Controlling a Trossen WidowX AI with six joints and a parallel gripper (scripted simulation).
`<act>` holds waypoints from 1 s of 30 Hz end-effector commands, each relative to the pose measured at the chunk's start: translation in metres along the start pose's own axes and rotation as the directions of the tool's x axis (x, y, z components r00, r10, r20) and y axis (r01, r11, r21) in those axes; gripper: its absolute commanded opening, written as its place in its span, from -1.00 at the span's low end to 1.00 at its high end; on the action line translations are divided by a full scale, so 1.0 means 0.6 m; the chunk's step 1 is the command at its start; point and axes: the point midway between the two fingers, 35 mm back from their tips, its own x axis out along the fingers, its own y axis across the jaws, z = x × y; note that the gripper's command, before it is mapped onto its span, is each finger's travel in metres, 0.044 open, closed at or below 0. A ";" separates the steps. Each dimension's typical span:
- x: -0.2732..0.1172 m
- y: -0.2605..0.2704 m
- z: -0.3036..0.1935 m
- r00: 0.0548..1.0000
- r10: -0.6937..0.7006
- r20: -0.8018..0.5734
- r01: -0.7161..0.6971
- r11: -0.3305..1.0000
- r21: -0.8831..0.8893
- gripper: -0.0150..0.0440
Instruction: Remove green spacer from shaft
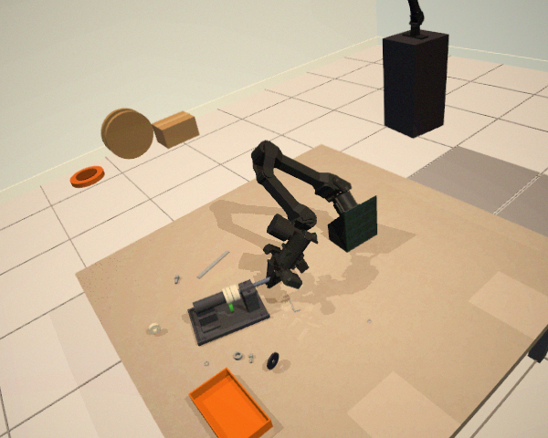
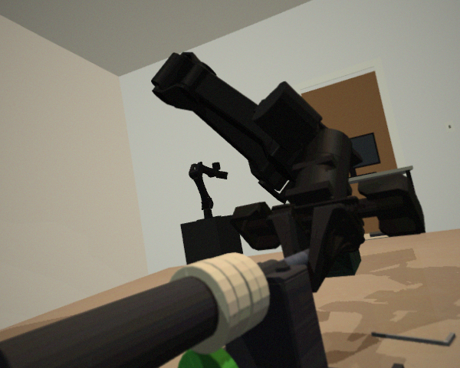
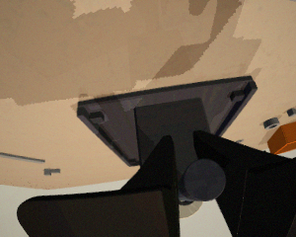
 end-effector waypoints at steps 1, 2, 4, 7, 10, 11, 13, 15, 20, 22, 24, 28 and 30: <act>-0.001 0.001 0.000 1.000 0.003 -0.001 -0.003 1.000 0.006 -0.49; 0.000 0.001 0.000 1.000 0.003 -0.001 -0.003 1.000 0.006 -0.49; 0.000 0.001 -0.001 1.000 0.003 -0.001 -0.003 1.000 0.006 -0.49; 0.000 0.001 -0.001 1.000 0.003 -0.001 -0.003 1.000 0.006 -0.49; 0.000 0.001 -0.001 1.000 0.003 -0.001 -0.003 1.000 0.006 -0.49; 0.001 0.001 -0.001 1.000 0.003 -0.001 -0.003 1.000 0.006 -0.49; 0.001 0.001 -0.002 1.000 0.003 -0.001 -0.003 1.000 0.006 -0.49; 0.001 0.001 -0.002 1.000 0.003 -0.001 -0.003 1.000 0.006 -0.49; 0.001 0.001 -0.002 1.000 0.003 -0.001 -0.003 1.000 0.006 -0.49; 0.002 0.001 -0.003 1.000 0.003 -0.001 -0.003 1.000 0.006 -0.49; 0.002 0.001 -0.003 1.000 0.003 -0.001 -0.003 1.000 0.006 -0.49; 0.002 0.001 -0.003 1.000 0.003 -0.001 -0.003 1.000 0.006 -0.49; 0.002 0.001 -0.003 1.000 0.003 -0.001 -0.003 1.000 0.006 -0.49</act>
